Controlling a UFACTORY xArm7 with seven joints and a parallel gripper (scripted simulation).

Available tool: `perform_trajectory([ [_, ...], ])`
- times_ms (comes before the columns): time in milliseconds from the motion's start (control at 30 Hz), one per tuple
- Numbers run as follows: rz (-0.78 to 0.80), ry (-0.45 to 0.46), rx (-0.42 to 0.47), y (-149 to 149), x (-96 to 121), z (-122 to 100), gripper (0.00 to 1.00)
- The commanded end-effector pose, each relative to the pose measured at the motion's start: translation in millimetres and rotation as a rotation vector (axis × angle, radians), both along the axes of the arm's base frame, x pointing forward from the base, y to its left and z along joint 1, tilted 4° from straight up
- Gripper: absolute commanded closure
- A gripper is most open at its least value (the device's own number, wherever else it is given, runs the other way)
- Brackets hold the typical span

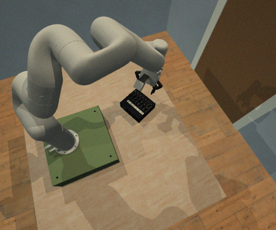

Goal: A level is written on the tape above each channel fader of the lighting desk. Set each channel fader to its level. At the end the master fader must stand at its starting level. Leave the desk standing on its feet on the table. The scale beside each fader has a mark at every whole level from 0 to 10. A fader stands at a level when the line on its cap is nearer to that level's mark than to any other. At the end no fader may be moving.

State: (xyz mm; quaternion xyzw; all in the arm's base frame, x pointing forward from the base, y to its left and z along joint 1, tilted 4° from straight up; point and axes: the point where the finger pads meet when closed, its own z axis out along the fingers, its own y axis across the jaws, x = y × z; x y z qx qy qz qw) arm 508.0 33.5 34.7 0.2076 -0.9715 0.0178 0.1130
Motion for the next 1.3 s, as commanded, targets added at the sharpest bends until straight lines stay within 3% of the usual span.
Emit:
perform_trajectory([
  [0, 0.215, -0.012, 0.065, 0.0, -2.7, 9.4, 0.00],
  [267, 0.615, -0.025, 0.140, -0.9, -15.8, 27.1, 0.00],
  [333, 0.615, -0.025, 0.140, -0.9, -15.8, 27.1, 0.00],
  [367, 0.754, -0.030, 0.166, -1.2, -17.8, 29.5, 0.00],
  [833, 1.408, 0.000, 0.193, -8.1, -50.3, 54.7, 0.00],
  [900, 1.408, 0.000, 0.193, -8.1, -50.3, 54.7, 0.00],
  [933, 1.550, 0.010, 0.200, -8.8, -52.4, 55.7, 0.00],
  [1267, 2.006, 0.067, 0.203, -14.2, -67.2, 60.3, 0.00],
])
